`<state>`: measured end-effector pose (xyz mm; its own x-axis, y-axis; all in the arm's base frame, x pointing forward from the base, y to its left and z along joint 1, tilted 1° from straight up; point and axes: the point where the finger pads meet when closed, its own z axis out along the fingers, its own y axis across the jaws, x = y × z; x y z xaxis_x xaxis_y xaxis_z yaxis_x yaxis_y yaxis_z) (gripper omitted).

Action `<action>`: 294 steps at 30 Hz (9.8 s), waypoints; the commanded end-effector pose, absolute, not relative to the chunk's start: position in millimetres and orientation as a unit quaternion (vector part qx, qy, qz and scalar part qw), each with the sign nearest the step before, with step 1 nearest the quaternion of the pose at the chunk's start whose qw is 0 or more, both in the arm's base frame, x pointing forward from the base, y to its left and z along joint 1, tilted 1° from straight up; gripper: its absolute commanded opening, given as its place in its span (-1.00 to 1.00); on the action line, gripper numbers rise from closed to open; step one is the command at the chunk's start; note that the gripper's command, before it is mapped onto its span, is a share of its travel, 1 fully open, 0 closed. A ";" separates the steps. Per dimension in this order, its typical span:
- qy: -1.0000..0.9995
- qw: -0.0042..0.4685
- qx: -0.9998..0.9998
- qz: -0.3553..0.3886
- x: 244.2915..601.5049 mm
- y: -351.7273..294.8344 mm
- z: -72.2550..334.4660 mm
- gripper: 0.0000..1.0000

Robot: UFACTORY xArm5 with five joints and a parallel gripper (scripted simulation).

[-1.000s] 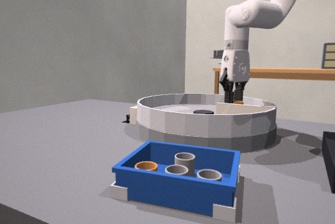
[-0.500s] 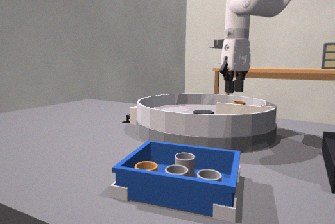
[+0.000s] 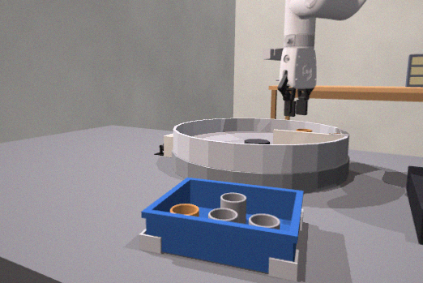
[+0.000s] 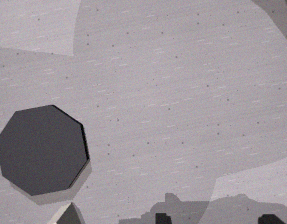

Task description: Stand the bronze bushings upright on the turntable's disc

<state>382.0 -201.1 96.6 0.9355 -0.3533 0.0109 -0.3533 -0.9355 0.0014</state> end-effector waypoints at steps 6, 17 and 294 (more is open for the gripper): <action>-0.180 0.002 0.984 0.007 383.1 -201.7 97.9 -0.02; -0.180 0.002 0.984 0.007 383.1 -201.7 97.9 -0.02; 0.397 -0.002 0.918 0.007 390.7 294.9 -1.0 -1.00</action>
